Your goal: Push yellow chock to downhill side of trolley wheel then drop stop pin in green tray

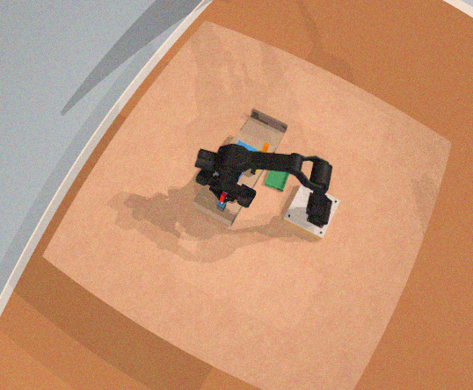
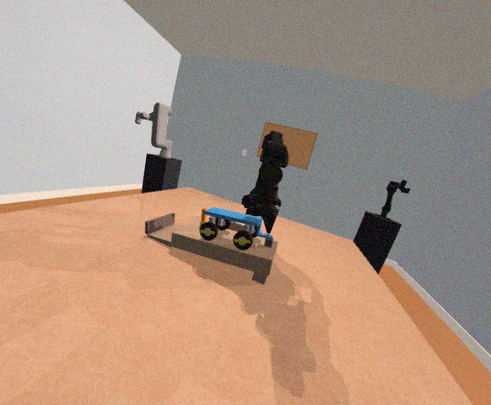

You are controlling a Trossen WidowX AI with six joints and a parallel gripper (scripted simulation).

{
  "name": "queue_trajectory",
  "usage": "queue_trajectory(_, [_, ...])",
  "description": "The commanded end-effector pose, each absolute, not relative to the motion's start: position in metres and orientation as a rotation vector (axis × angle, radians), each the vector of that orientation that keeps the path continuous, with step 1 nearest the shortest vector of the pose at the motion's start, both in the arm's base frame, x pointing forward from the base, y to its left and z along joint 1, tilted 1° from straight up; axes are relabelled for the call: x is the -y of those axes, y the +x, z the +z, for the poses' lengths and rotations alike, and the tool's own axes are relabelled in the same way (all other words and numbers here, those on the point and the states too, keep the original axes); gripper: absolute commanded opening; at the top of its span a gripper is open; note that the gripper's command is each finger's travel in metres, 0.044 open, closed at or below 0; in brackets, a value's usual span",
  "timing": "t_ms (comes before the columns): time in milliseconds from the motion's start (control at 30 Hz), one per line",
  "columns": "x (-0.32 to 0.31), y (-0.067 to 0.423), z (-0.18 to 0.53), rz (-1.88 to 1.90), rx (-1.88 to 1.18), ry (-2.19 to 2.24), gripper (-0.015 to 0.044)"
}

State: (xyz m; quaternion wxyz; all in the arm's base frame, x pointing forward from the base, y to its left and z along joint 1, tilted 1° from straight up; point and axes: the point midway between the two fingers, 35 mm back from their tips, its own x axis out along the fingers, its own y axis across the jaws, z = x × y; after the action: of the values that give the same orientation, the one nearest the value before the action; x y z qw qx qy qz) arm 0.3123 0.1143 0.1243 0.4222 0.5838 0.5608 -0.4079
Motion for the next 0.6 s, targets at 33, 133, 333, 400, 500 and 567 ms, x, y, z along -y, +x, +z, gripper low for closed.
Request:
queue_trajectory(33, [-0.114, 0.313, 0.125, -1.018, -1.401, 1.463, 0.0])
queue_trajectory(133, [-0.114, 0.313, 0.127, -1.02, -1.402, 1.463, 0.0])
queue_trajectory(333, [-0.113, 0.311, 0.131, -1.024, -1.402, 1.464, 0.0])
queue_trajectory(400, [-0.113, 0.31, 0.133, -1.025, -1.402, 1.464, 0.0])
queue_trajectory(500, [-0.113, 0.31, 0.134, -1.025, -1.402, 1.464, 0.0])
queue_trajectory(567, [-0.112, 0.31, 0.135, -1.025, -1.402, 1.464, 0.0])
